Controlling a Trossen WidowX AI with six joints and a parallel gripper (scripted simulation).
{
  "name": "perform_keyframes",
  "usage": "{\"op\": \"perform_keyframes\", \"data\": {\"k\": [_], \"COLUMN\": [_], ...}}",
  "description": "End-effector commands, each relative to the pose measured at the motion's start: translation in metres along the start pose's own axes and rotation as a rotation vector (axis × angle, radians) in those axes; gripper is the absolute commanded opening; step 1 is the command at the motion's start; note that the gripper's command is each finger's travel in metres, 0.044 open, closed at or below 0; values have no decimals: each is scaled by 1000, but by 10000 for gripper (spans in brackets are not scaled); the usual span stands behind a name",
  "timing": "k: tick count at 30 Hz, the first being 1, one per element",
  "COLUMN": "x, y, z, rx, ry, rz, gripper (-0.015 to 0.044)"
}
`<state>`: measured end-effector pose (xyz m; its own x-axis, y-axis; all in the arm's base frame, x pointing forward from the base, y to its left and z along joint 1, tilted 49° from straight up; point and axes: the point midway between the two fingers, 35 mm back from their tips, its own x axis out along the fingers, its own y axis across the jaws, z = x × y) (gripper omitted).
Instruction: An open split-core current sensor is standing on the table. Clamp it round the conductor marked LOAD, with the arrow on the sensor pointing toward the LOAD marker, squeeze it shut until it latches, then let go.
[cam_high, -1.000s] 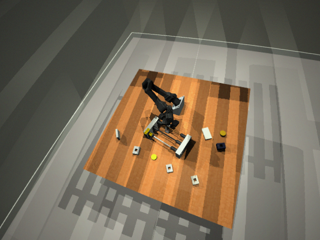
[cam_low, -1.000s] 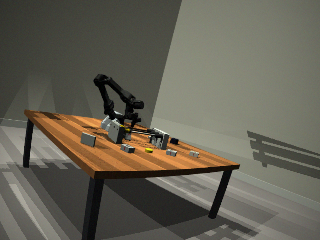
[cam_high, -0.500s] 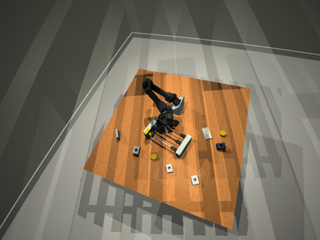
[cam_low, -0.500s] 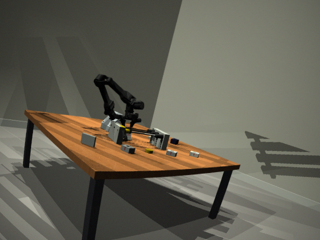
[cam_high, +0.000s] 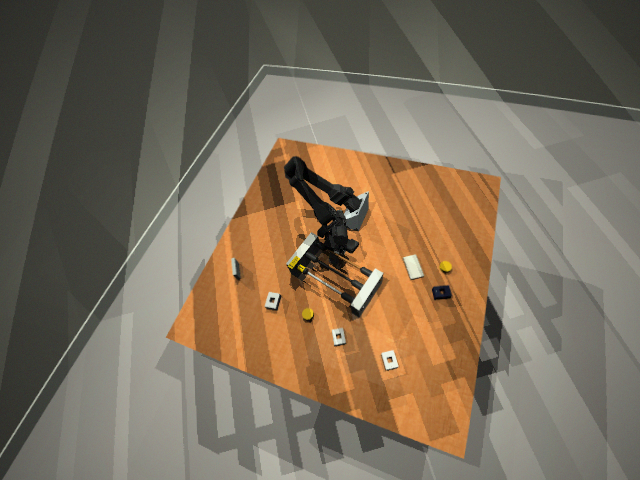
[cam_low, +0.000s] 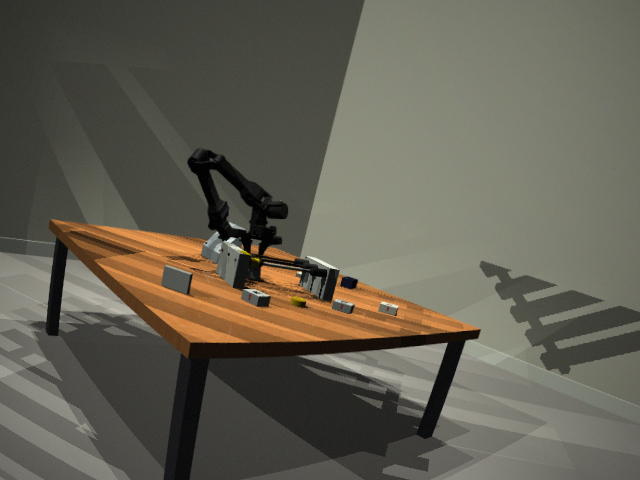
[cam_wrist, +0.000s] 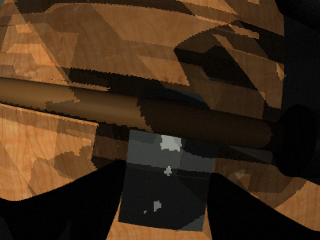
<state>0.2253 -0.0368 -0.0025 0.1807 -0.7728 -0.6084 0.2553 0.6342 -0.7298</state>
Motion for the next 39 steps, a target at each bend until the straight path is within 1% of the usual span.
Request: {"op": "perform_keyframes", "data": {"k": [1,10,14,26,27,30,32,35,37,39], "x": [-4,-15,-15,-14,-14,-16,-30,-63,-71,-71], "y": [2,1,0,1,1,1,3,2,1,1], "z": [-11,-52,-55,-52,-52,-52,-53,-56,-57,-57], "rx": [-4,-6,-6,-15,-15,-15,-14,-9,-7,-7], "ry": [-1,-1,-1,-1,-1,-1,0,1,0,0], "rz": [6,0,-1,-4,-4,-2,5,4,1,1], "gripper": [0,0,0,315,331,331,331,331,331,331]}}
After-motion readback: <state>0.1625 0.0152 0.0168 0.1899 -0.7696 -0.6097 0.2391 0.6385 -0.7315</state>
